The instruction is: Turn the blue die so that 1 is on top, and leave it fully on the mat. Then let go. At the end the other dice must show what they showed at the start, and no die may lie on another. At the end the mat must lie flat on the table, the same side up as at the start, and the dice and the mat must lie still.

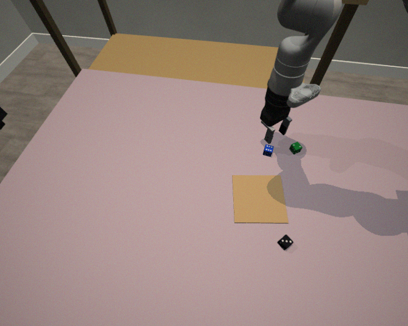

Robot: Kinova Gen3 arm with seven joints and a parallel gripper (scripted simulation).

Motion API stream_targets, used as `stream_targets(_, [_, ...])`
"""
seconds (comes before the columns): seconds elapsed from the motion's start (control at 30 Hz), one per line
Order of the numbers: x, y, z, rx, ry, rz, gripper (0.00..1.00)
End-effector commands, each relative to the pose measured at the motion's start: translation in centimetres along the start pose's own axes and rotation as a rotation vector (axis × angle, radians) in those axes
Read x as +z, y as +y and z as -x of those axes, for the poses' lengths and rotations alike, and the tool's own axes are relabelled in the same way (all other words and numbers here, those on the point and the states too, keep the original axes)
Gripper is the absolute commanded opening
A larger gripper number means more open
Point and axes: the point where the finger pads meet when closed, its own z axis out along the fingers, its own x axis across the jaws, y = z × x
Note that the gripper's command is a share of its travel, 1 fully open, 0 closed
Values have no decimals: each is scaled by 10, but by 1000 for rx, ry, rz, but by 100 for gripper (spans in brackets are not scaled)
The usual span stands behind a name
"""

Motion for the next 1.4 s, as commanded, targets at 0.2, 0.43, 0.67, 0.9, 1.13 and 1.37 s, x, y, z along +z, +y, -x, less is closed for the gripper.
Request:
stream_targets(0.2, [-1, 10, -19, -14, 6, 6, 100])
stream_targets(0.43, [-1, 13, -24, -14, 6, 6, 100])
stream_targets(0.67, [-1, 14, -27, -14, 6, 6, 100])
stream_targets(0.9, [-1, 14, -27, -14, 6, 6, 100])
stream_targets(1.13, [-1, 14, -27, -14, 6, 6, 100])
stream_targets(1.37, [-1, 14, -27, -14, 6, 6, 100])
